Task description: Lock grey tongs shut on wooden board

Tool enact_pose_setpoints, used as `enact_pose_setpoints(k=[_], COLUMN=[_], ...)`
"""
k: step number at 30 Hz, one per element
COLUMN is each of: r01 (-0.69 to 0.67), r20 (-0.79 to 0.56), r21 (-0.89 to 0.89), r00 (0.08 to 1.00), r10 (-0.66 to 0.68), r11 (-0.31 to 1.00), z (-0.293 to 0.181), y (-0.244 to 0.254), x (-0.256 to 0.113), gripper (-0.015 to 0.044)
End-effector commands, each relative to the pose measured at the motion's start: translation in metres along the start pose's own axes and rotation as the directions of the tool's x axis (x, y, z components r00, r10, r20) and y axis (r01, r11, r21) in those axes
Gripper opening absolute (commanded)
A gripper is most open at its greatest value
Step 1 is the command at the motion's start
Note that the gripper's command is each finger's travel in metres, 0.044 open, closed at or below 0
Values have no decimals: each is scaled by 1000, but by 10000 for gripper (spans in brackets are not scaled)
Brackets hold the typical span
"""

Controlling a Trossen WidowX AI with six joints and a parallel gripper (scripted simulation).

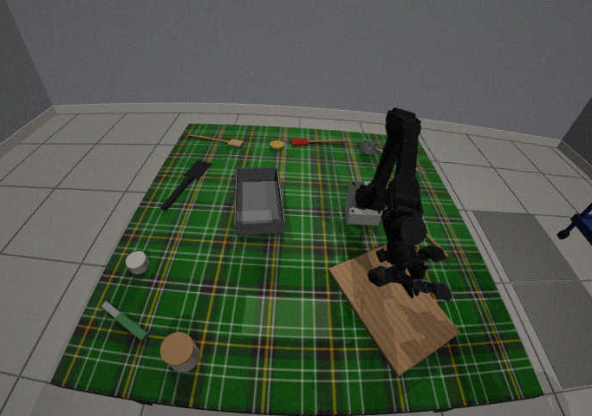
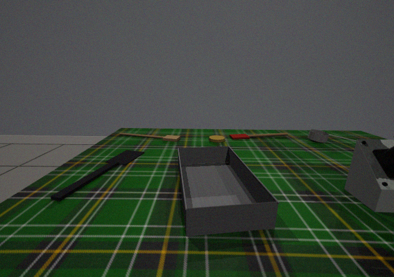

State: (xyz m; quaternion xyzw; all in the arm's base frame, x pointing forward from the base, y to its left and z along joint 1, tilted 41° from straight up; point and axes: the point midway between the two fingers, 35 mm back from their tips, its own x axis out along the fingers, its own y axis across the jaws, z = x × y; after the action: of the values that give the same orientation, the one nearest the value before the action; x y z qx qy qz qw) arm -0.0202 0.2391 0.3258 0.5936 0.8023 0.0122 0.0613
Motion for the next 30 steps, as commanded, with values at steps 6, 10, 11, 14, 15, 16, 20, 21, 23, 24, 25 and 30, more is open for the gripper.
enact_pose_setpoints(k=[6,10,11,14,15,16,20,21,23,24,25,30], r01=[-17,-19,-18,-15,-13,-11,3,8,20,26,33,77], r20=[168,255,277,342,363,384,465,485,522,540,558,636], r21=[-14,-31,-37,-58,-67,-76,-120,-133,-160,-174,-189,-269], r00=[986,967,961,939,931,923,884,873,850,838,826,763], r10=[19,26,28,34,37,39,53,58,68,73,79,117], r11=[1000,999,999,998,998,997,993,991,987,984,981,960], z=[-3,0,1,4,5,6,9,10,11,12,12,14], y=[-8,-11,-13,-16,-17,-18,-22,-23,-24,-25,-26,-28], x=[5,5,4,3,2,1,-3,-4,-7,-9,-11,-21], gripper=[-150,-150,-150,-150,-150,-150,-150,-150,-150,-150,-150,-150])
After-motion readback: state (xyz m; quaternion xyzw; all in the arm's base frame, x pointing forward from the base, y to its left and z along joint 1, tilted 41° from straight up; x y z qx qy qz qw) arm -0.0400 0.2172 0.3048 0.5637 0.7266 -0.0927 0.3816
